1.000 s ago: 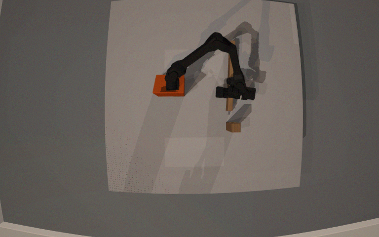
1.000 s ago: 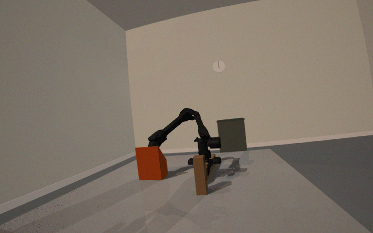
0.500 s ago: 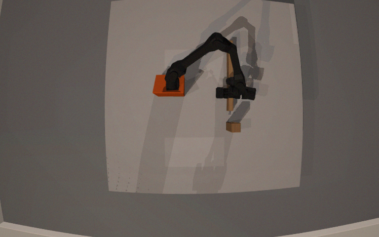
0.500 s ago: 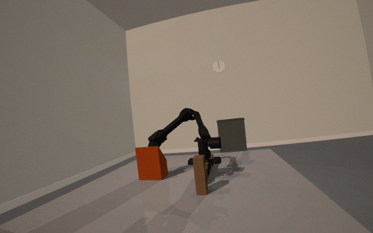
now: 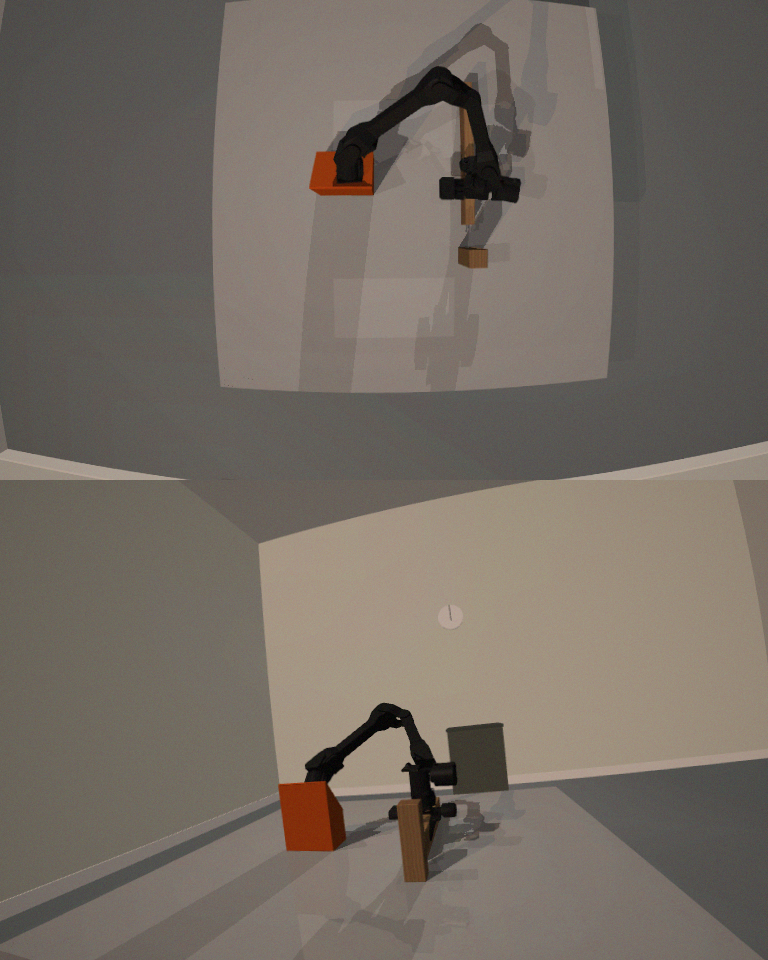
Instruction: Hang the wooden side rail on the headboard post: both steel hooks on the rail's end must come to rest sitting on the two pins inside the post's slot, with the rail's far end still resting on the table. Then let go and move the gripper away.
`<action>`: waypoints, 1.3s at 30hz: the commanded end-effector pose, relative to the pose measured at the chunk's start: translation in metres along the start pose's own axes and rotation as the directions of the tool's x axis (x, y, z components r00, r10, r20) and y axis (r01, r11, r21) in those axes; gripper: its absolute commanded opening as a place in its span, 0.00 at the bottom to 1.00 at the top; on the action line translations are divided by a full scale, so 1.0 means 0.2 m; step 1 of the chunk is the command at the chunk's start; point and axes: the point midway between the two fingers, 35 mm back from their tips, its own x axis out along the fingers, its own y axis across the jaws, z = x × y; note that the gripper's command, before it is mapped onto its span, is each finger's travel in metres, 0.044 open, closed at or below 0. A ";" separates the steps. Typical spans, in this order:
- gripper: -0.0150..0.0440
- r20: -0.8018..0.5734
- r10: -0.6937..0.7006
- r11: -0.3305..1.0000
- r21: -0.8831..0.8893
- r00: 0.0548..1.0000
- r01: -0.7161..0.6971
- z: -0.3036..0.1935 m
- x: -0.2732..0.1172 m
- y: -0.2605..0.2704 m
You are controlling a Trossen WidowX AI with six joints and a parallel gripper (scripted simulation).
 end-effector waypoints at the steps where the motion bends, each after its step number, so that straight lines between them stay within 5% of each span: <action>1: 0.25 0.002 -0.009 1.000 -0.012 1.000 0.009 0.01 0.00 -0.03; 39: 0.25 0.002 -0.009 1.000 -0.011 1.000 0.009 0.00 -0.02 -0.01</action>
